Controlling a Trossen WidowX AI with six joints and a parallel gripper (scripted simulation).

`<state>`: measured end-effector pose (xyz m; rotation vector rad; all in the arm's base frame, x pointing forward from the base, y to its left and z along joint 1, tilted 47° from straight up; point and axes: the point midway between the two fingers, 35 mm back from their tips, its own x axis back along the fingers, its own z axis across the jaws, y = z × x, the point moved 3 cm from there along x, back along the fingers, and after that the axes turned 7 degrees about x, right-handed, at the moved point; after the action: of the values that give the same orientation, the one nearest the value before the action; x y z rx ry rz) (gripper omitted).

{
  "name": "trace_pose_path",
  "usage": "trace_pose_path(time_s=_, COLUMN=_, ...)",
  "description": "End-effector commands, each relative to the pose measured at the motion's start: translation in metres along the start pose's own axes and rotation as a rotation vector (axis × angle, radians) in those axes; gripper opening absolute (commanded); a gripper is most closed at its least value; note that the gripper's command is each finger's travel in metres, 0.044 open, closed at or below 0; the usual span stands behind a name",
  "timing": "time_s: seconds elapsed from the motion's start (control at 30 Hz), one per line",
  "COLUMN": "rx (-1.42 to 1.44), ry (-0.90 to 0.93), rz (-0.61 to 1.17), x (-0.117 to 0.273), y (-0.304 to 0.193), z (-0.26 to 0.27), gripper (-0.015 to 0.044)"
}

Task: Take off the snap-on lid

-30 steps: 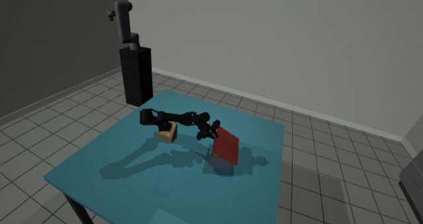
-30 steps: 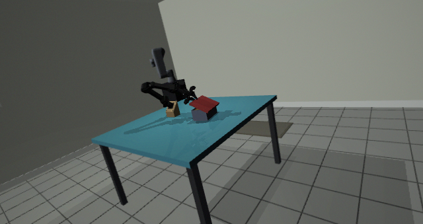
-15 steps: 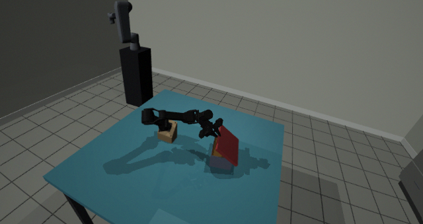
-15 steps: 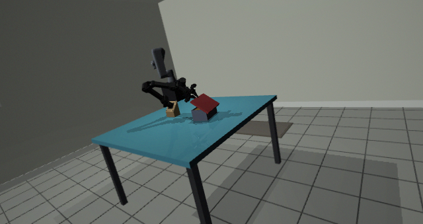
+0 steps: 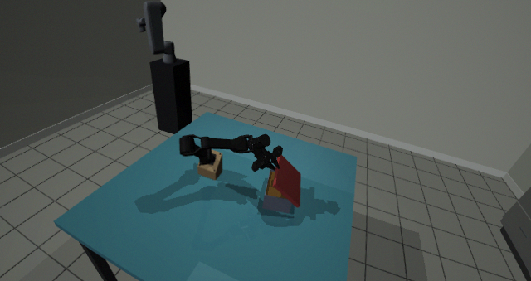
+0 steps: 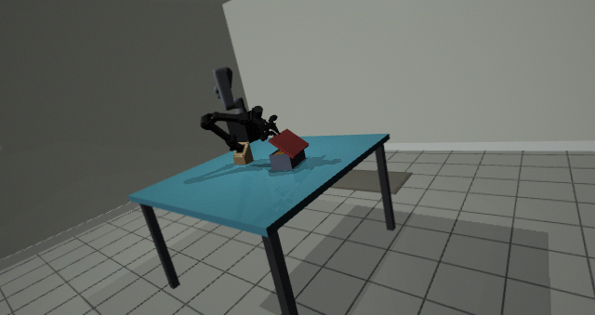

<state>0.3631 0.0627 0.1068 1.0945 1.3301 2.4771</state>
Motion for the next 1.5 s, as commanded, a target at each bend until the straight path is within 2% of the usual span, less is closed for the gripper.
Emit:
trace_pose_path(time_s=0.0, rx=-0.007, ry=0.011, rz=-0.001, x=0.005, y=0.001, z=0.008, gripper=0.0)
trace_pose_path(time_s=1.07, rx=-0.007, ry=0.011, rz=0.0, x=0.031, y=0.004, z=0.038, gripper=0.0)
trace_pose_path(time_s=1.47, rx=-0.008, ry=0.011, rz=0.001, x=0.029, y=-0.019, z=0.033, gripper=0.0)
